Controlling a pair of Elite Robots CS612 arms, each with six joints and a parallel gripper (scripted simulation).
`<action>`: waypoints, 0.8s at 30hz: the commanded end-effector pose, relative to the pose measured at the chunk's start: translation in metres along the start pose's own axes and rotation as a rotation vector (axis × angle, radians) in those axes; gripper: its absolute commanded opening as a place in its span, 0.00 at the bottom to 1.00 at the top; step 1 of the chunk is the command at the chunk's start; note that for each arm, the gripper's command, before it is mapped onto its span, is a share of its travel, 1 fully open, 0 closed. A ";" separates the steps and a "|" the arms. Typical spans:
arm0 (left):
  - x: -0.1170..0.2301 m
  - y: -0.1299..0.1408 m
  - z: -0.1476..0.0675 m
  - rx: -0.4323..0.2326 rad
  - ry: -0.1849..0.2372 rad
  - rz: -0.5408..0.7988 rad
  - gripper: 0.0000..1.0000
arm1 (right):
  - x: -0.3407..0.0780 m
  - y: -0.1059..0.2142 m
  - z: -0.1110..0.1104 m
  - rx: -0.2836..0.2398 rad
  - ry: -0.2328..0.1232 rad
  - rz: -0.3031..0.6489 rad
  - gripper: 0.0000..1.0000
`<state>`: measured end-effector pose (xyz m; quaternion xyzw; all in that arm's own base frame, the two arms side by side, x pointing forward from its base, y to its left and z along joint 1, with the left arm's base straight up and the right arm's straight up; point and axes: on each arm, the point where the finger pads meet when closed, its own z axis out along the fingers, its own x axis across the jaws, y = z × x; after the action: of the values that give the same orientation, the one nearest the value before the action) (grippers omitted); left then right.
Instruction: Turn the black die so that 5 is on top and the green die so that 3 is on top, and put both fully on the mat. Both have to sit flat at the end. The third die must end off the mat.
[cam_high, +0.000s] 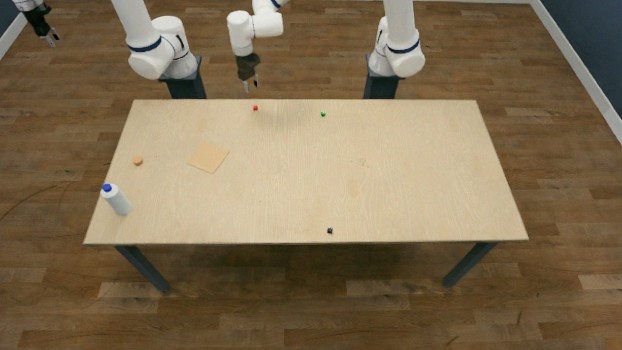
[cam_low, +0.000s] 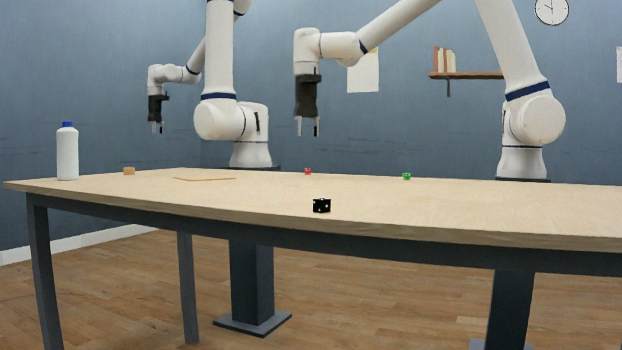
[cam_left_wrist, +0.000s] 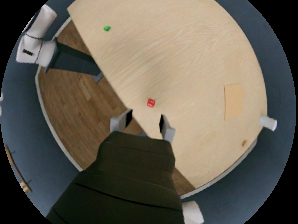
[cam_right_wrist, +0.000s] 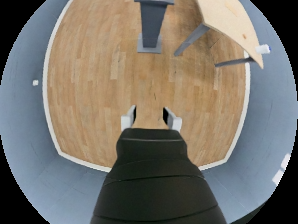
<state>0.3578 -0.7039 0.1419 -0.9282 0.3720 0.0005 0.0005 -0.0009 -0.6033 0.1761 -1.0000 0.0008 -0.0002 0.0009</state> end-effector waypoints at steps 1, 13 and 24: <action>0.001 0.000 0.030 -0.001 0.001 0.000 1.00 | 0.000 0.001 -0.001 -0.002 0.000 0.000 1.00; 0.003 0.000 0.091 -0.001 0.001 0.000 1.00 | 0.000 0.001 -0.001 -0.002 0.000 0.000 1.00; 0.003 0.000 0.092 -0.001 0.001 0.000 1.00 | 0.000 0.001 -0.001 -0.002 0.000 0.000 1.00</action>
<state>0.3597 -0.7052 0.0494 -0.9282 0.3721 0.0005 0.0007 -0.0009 -0.6033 0.1761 -1.0000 0.0008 -0.0002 0.0009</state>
